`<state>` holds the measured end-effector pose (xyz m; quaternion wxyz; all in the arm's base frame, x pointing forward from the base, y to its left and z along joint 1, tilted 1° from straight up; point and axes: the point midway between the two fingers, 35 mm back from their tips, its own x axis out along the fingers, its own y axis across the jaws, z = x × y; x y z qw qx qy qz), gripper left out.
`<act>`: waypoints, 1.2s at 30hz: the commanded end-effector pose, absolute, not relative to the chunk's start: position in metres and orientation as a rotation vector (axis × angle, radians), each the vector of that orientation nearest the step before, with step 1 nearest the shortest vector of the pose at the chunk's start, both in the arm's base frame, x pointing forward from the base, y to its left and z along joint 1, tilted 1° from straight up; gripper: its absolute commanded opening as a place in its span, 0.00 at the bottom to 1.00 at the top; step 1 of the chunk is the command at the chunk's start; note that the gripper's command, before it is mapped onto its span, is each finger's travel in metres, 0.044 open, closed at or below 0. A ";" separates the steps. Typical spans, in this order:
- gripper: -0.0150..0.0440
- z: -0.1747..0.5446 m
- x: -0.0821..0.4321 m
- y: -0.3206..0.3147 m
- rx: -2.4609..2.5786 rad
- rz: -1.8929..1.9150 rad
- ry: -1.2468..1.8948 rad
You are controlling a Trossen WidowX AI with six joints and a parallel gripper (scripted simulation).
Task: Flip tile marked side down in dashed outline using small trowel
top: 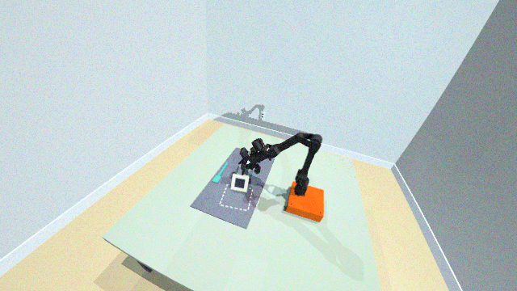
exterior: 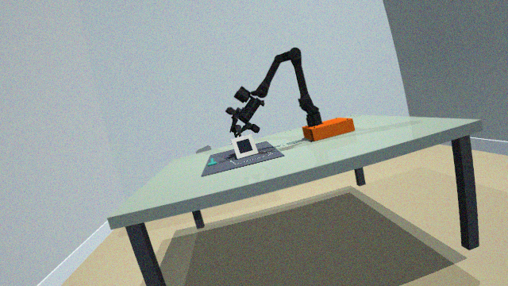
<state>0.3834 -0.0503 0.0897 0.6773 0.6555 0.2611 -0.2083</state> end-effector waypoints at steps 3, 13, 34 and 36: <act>0.25 0.096 0.384 -0.036 1.476 -0.457 0.573; 0.25 0.091 0.382 -0.015 1.478 -0.457 0.574; 0.25 0.117 0.386 -0.067 1.473 -0.459 0.573; 0.25 0.121 0.386 -0.073 1.473 -0.458 0.572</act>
